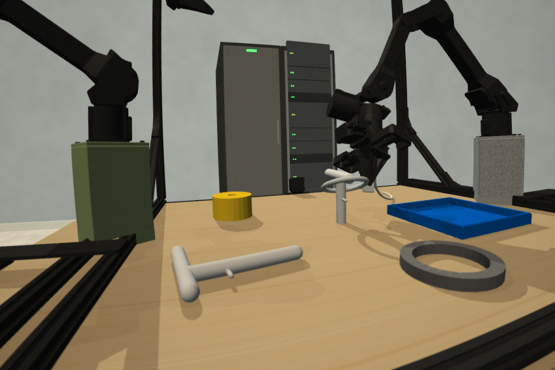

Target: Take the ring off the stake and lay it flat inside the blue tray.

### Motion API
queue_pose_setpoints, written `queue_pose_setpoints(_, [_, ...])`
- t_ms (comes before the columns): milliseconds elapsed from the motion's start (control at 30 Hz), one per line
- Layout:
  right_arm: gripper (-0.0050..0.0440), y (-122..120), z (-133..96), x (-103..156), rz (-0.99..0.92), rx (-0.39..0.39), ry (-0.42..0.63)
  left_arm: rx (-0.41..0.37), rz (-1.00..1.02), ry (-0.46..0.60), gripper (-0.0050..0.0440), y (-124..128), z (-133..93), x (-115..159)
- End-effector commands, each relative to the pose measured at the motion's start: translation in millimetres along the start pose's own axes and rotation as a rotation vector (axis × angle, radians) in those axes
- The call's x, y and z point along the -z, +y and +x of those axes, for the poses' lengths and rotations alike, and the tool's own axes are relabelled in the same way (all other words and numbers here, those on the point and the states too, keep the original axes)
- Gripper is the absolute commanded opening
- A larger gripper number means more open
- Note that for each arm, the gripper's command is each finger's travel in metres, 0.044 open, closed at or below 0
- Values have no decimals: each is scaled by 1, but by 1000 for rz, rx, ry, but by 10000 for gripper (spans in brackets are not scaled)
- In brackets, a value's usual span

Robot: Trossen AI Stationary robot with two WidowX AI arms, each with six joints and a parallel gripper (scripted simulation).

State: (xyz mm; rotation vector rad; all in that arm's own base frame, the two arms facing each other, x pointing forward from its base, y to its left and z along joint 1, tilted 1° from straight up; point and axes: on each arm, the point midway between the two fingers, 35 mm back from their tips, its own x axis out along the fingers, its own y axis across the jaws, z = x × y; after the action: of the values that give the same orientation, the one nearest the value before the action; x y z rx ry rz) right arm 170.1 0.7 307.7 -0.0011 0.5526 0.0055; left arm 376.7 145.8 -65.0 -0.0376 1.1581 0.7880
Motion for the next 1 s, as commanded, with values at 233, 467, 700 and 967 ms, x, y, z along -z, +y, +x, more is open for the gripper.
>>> queue_pose_setpoints(233, [400,-1,0,0,3,5,1,-40,35,-22,0,-2,-8,-2])
queue_pose_setpoints(467, [400,-1,0,0,3,5,1,-60,42,-30,0,-4,-11,-2])
queue_pose_setpoints(700, [400,-1,0,0,3,5,1,-93,53,-42,0,-8,-12,-1])
queue_pose_setpoints(967, [400,-1,0,0,3,5,1,-129,65,-55,0,-14,-11,2])
